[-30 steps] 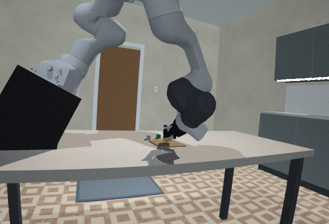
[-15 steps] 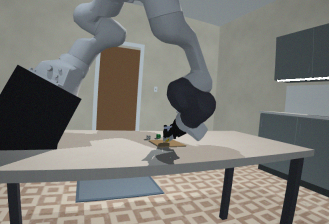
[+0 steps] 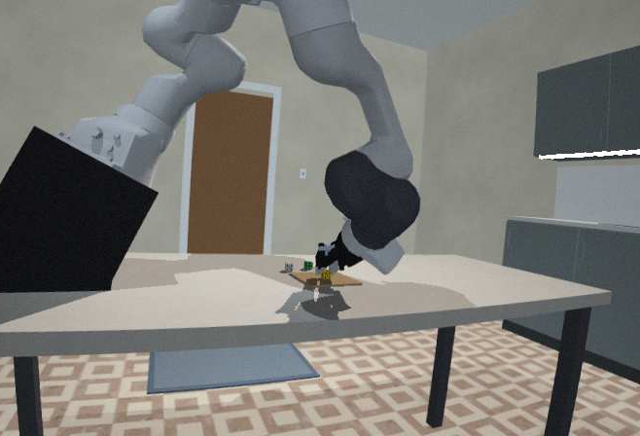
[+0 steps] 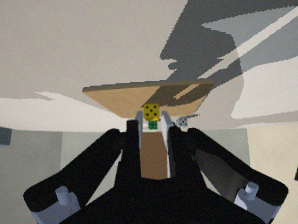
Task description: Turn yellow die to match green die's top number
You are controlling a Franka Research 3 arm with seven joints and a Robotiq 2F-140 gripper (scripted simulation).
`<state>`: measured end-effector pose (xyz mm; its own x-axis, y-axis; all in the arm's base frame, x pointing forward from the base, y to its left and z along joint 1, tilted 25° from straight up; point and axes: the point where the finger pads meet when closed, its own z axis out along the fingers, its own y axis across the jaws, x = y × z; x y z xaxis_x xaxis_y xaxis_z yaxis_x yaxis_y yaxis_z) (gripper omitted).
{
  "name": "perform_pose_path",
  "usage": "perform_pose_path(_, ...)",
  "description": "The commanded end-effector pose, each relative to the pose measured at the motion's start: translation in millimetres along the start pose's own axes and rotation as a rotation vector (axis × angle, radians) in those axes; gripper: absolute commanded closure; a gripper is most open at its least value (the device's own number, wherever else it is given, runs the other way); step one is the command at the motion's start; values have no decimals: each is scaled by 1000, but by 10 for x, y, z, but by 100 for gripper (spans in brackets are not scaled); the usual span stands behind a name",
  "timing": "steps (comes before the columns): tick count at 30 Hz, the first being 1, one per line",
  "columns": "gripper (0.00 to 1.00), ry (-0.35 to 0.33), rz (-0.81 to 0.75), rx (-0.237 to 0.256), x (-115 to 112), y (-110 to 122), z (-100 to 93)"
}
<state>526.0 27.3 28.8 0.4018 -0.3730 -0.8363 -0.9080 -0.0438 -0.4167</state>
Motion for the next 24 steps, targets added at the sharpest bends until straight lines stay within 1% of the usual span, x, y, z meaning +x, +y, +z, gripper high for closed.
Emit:
perform_pose_path(1, 81, 2, -7, 0, 11, -1, 4)
perform_pose_path(2, 81, 2, -7, 0, 11, -1, 4)
perform_pose_path(3, 79, 2, -7, 0, 11, -1, 4)
perform_pose_path(24, 79, 2, -7, 0, 11, -1, 4)
